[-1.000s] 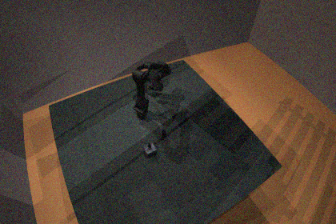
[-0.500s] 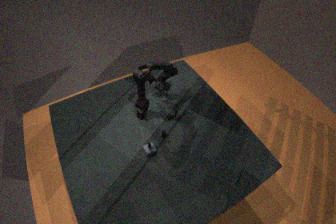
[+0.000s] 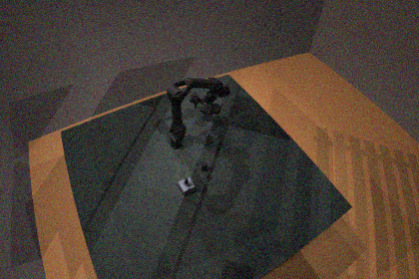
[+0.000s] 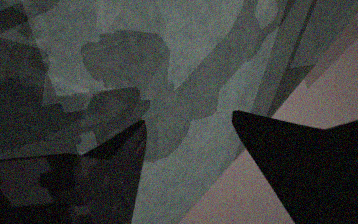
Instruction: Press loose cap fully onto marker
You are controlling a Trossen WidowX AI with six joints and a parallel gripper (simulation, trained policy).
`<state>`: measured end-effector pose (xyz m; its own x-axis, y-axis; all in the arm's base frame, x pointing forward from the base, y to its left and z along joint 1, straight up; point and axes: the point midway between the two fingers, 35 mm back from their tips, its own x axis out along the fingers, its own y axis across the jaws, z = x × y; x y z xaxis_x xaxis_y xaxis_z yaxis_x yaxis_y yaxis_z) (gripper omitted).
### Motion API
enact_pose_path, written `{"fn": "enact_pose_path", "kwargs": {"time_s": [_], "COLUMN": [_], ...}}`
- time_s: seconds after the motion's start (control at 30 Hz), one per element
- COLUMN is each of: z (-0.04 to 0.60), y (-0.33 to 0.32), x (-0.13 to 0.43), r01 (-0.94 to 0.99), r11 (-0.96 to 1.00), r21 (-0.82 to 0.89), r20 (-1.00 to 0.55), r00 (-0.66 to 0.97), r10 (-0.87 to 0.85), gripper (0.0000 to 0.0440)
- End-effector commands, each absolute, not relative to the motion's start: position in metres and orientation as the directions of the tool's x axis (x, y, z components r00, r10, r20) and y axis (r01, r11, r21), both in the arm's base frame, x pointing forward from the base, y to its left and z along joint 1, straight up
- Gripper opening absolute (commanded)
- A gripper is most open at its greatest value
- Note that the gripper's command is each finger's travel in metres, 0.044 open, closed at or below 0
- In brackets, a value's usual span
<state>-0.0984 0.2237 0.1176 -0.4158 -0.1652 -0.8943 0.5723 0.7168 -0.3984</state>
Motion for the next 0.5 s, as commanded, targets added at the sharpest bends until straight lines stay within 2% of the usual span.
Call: {"fn": "enact_pose_path", "kwargs": {"time_s": [0.0, 0.47], "z": [0.119, 0.125], "y": [0.23, 0.252], "x": [-0.09, -0.045], "r01": [0.583, 0.656], "r11": [0.719, 0.691], "r21": [-0.378, -0.303], "r20": [-0.902, -0.926], "r00": [-0.408, -0.373], "r10": [-0.143, -0.053], "gripper": [0.0323, 0.0324]}}
